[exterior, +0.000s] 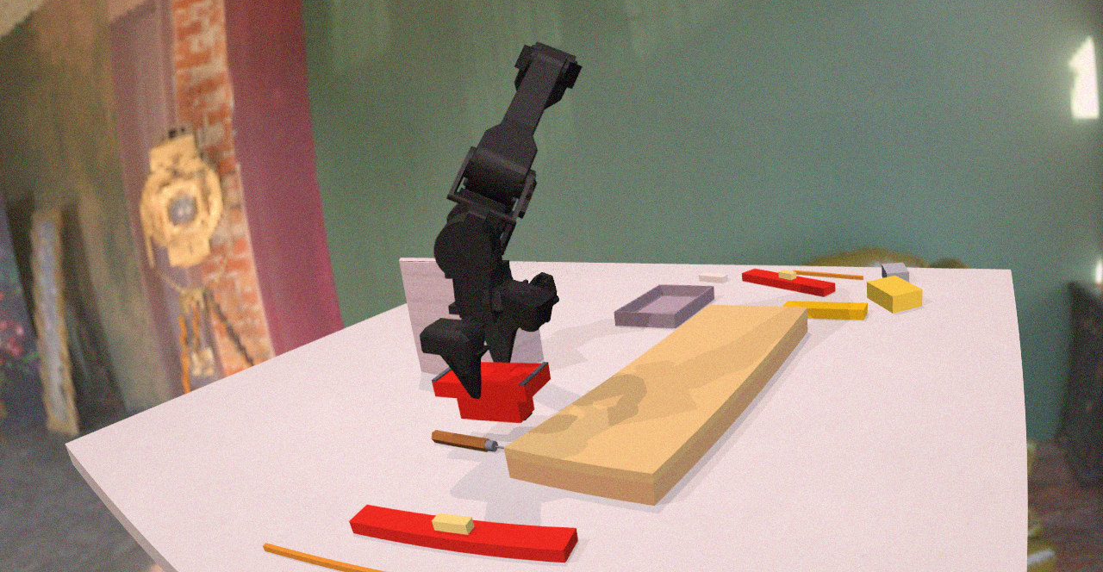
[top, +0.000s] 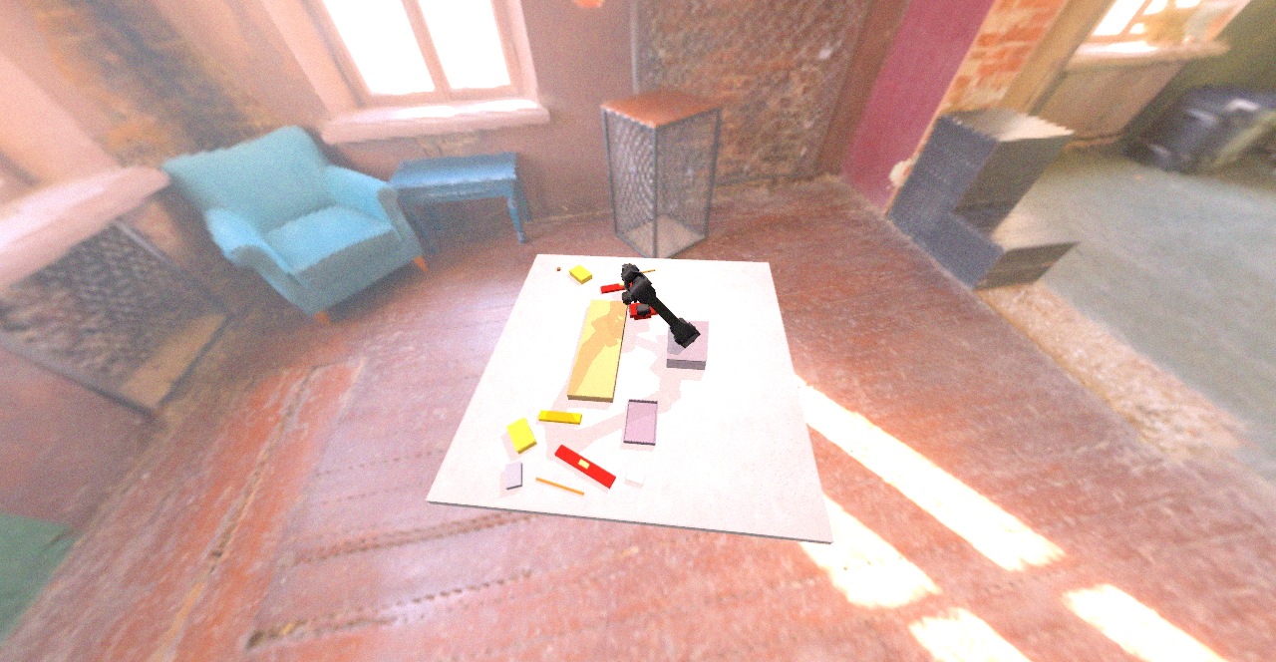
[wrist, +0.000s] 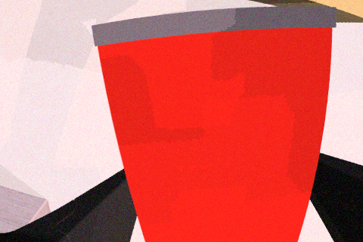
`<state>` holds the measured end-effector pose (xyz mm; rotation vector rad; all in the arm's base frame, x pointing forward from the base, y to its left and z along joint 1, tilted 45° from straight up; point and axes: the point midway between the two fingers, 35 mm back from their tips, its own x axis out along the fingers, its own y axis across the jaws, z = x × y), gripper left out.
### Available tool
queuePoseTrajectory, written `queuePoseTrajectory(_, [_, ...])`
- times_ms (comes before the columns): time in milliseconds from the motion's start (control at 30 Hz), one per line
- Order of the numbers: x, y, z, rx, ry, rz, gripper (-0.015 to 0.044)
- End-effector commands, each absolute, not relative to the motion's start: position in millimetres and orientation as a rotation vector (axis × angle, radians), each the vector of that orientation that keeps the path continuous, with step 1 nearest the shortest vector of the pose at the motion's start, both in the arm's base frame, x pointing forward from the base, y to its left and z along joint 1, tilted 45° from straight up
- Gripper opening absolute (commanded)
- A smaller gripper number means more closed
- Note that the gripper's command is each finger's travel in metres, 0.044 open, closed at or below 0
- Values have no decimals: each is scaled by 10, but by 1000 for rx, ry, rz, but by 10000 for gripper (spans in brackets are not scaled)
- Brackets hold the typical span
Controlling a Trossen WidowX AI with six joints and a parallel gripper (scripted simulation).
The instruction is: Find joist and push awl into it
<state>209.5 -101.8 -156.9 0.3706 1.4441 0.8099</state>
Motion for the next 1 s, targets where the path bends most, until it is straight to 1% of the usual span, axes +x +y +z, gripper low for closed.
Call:
queuePoseTrajectory(0, [2106,-1037,-1571,353,1445,799,0])
queuePoseTrajectory(967, [2089,-983,-1558,262,1467,689,0])
